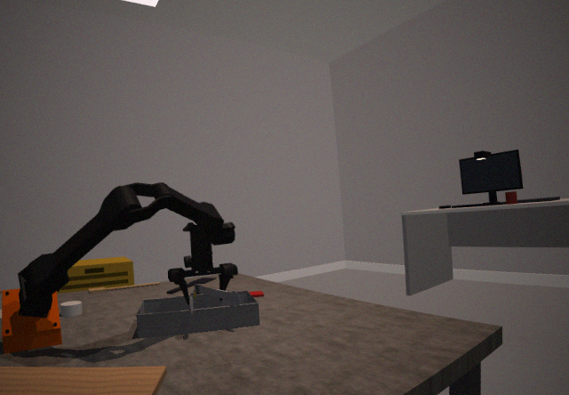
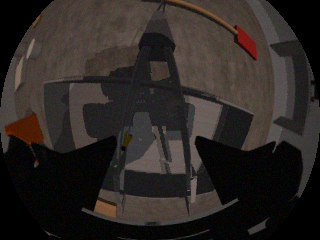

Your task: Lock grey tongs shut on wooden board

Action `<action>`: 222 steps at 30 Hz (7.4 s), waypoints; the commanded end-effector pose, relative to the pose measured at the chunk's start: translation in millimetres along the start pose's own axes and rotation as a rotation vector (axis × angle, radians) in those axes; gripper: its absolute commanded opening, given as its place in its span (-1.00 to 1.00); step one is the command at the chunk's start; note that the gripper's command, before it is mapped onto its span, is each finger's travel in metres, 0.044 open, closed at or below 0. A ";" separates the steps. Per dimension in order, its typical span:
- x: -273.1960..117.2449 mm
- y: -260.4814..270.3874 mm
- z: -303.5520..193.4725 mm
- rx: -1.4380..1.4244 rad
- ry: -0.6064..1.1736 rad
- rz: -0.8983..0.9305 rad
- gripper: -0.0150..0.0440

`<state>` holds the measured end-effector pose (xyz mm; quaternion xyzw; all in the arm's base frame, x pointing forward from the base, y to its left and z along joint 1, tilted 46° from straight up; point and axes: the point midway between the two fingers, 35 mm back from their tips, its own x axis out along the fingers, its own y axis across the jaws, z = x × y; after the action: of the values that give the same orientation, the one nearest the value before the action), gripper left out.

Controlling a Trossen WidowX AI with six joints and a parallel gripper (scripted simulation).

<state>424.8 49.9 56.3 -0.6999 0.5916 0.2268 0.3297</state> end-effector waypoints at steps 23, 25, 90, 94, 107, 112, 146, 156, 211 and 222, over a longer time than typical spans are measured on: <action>14.1 1.9 -1.2 0.000 0.002 0.000 0.48; 14.1 1.9 -1.2 0.000 0.002 0.000 0.44; -81.2 2.7 0.1 -0.004 0.004 0.000 -1.00; -77.6 2.4 -1.6 -0.010 0.010 0.003 -1.00; -79.4 9.4 -71.9 -0.121 -0.006 0.008 -1.00; -79.9 16.6 -102.0 -0.166 -0.012 0.007 -1.00; -84.1 115.4 -258.6 -0.492 0.014 0.005 -1.00; -76.9 127.4 -271.0 -0.196 -0.013 0.023 -1.00; -54.9 232.2 -345.4 2.275 -0.021 0.175 -1.00; -57.1 253.8 -353.7 2.772 0.013 0.190 -1.00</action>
<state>145.1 -190.2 286.4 0.1882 0.4140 -0.4974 0.7387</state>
